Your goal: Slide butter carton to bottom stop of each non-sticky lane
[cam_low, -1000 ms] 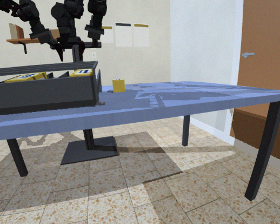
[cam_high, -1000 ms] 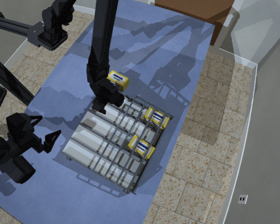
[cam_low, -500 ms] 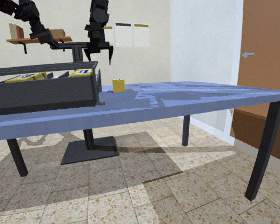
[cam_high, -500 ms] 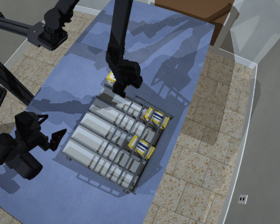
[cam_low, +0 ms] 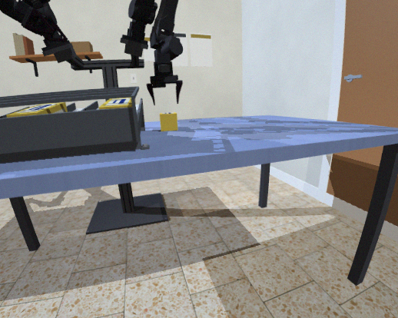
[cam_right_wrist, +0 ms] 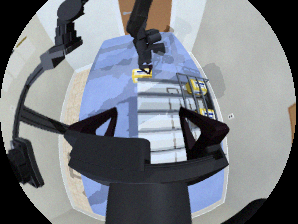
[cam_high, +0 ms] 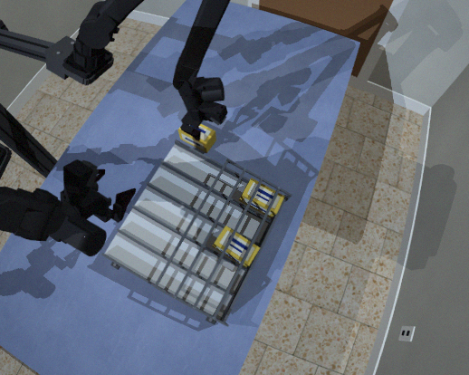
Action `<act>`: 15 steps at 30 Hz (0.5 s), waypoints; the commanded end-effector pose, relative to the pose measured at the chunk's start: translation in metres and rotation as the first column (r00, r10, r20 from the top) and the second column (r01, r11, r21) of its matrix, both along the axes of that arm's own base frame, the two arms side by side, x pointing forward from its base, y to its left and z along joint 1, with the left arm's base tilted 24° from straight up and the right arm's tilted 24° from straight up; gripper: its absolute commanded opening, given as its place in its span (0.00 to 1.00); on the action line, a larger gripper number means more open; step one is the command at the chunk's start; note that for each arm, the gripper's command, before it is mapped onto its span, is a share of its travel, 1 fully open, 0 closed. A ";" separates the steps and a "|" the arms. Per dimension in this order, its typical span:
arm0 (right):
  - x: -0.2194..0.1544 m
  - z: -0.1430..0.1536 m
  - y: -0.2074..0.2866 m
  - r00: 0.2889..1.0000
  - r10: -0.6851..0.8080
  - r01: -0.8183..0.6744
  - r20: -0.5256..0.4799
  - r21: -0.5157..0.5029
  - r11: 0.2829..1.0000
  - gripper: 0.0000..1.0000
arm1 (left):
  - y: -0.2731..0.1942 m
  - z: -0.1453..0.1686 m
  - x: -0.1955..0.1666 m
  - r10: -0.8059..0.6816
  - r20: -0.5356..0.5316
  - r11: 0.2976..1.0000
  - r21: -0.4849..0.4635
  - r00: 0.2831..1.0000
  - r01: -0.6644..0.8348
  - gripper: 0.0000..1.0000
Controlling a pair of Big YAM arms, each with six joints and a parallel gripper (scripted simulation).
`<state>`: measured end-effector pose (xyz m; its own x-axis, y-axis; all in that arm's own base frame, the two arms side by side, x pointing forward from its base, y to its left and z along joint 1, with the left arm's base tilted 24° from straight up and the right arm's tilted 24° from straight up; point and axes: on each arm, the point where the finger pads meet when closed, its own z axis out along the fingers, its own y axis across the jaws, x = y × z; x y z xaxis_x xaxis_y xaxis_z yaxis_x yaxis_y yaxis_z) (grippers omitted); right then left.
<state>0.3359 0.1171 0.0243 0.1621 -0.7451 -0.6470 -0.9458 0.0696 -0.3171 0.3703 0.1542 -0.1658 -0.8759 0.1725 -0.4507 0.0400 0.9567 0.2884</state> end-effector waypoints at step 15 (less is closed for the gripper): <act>-0.011 -0.057 0.105 0.999 -0.021 0.017 0.033 0.099 0.995 1.00 | 0.011 -0.032 -0.052 -0.026 -0.029 0.999 -0.022 0.999 0.025 0.91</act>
<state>0.3316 0.1919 -0.0188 0.1953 -0.7119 -0.6746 -0.9390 0.0628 -0.3381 0.3352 0.1721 -0.1937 -0.8791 0.1778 -0.4423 0.0571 0.9604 0.2727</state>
